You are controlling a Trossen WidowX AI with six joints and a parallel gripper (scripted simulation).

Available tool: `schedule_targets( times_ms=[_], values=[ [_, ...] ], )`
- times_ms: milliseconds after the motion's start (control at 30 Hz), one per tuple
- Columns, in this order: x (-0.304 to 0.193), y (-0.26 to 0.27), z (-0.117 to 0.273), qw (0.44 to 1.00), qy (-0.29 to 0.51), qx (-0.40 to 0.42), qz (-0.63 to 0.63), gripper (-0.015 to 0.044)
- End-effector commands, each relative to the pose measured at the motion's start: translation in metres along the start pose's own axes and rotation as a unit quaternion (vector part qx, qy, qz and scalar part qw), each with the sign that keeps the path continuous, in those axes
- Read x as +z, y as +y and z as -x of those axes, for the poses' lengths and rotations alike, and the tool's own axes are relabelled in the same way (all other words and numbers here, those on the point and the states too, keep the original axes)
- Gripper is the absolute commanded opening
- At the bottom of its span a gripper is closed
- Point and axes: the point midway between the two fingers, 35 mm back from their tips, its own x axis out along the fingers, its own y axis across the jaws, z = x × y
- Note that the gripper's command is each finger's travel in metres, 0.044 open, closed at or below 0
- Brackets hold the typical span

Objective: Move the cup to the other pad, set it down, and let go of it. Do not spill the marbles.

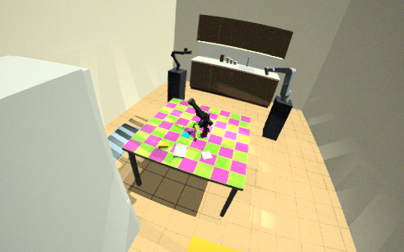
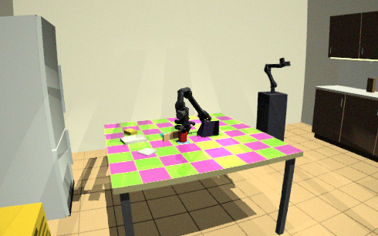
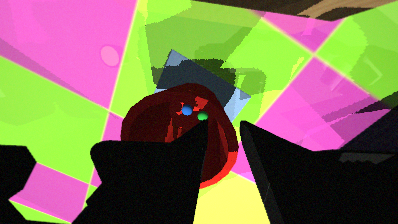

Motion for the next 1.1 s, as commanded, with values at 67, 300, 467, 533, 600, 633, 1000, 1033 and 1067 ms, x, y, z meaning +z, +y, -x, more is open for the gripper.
schedule_targets(
  times_ms=[67,300,467,533,600,633,1000,1033,1067],
  values=[
    [0.000,0.000,0.000,1.000,0.000,0.000,0.000,0.0056],
    [0.000,0.000,0.000,1.000,0.000,0.000,0.000,0.0009],
    [0.000,0.000,0.001,1.000,0.000,0.000,0.000,0.0000],
    [0.000,0.001,0.003,1.000,0.000,0.000,0.000,0.0000],
    [0.000,0.001,0.008,1.000,0.000,0.000,0.000,0.0000],
    [0.000,0.002,0.010,1.000,0.000,0.001,0.000,0.0000],
    [-0.001,0.005,0.043,1.000,0.001,0.000,0.001,0.0000],
    [-0.001,0.005,0.046,1.000,0.001,0.000,0.001,0.0000],
    [-0.001,0.005,0.049,1.000,0.001,0.000,0.001,0.0000]
  ],
)
